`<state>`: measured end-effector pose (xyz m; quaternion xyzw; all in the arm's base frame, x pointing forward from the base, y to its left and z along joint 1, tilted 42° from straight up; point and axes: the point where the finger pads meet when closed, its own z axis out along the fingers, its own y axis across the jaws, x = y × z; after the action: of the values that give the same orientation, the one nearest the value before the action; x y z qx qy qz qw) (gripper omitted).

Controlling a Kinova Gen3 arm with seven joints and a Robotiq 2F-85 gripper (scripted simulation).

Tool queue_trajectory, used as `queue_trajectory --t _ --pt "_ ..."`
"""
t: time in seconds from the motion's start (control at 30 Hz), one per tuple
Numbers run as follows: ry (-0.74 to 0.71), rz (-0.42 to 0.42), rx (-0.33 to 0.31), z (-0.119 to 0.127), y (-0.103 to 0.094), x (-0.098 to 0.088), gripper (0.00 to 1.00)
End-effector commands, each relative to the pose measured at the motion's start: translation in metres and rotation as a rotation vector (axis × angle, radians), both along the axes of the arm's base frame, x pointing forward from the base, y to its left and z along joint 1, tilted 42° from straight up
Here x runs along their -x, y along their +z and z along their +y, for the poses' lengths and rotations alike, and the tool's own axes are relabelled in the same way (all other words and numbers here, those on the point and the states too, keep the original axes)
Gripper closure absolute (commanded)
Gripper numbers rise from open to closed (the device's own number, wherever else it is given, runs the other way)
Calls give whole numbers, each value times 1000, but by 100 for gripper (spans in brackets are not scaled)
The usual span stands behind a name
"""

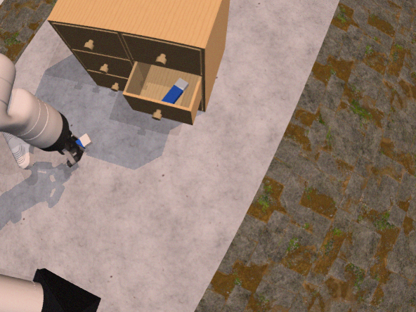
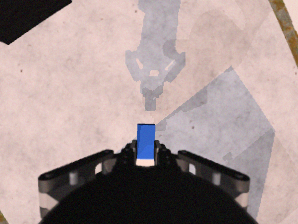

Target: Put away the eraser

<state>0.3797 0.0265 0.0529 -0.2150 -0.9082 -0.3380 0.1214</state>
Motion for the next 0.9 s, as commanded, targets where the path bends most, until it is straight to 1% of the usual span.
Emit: queue_trajectory --t 0.0,0.07,0.13,0.17,0.63,0.7,0.73,0.87 --pt "39 -33 -4 -12 -11 0 81" --pt "65 -56 -6 -17 -16 -1 81" --pt "65 -56 -6 -17 -16 -1 81" --pt "77 -72 -5 -20 -16 -3 81" --pt "244 -217 -25 -51 -47 -8 81" --pt "244 -217 -25 -51 -47 -8 81" --pt "255 -231 -22 -53 -47 -10 81" --pt "297 -265 -30 -61 -56 -10 81"
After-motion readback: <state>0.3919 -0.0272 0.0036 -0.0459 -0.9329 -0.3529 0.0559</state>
